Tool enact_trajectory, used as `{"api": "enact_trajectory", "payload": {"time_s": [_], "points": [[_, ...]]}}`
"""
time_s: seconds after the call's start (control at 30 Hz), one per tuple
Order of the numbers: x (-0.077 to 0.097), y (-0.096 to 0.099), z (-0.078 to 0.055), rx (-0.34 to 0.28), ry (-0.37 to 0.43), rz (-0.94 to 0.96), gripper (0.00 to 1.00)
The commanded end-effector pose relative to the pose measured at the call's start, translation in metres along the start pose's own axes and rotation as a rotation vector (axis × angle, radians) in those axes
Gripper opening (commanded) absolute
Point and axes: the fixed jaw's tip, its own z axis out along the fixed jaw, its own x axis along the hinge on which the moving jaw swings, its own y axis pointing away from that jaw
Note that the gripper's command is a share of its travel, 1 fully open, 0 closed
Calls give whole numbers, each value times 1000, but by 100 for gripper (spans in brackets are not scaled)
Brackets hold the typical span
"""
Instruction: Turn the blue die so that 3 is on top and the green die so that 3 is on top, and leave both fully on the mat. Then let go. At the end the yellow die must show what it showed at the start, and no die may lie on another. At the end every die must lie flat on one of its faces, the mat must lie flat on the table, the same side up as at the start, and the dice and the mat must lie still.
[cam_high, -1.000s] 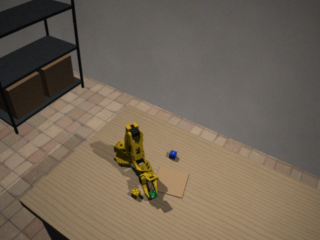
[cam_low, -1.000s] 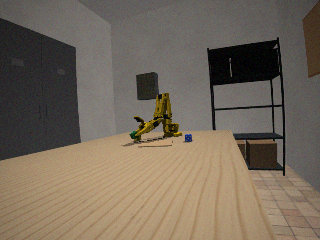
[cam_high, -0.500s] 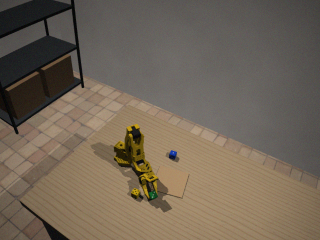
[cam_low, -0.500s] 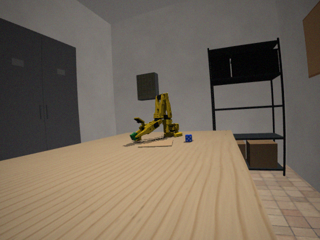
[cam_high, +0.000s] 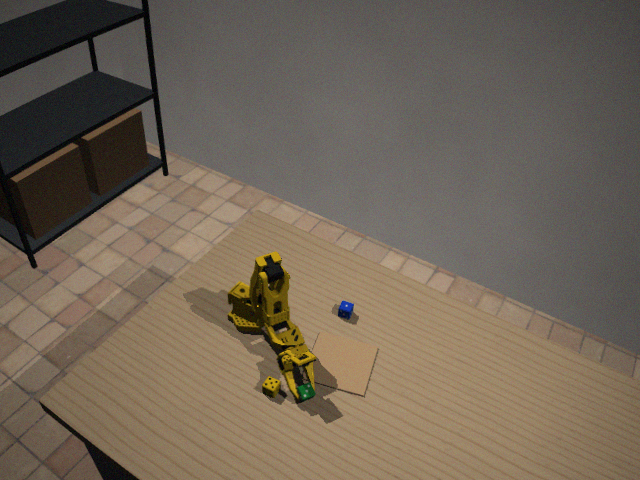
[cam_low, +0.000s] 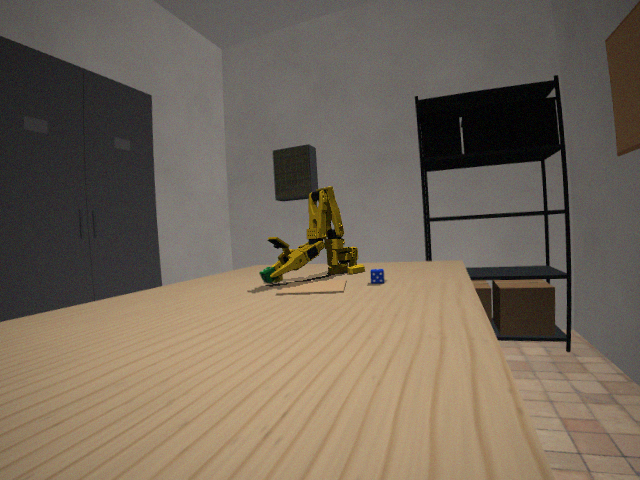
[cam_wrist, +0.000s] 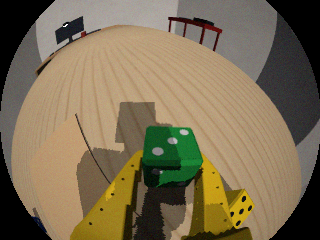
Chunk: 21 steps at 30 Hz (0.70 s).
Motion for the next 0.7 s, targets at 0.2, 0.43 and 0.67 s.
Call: {"api": "enact_trajectory", "payload": {"time_s": [0.2,0.43,0.67], "points": [[-6,-2,4,6,-50,10,0],[-5,-2,5,6,-50,10,0],[-4,-2,5,6,-50,10,0]]}}
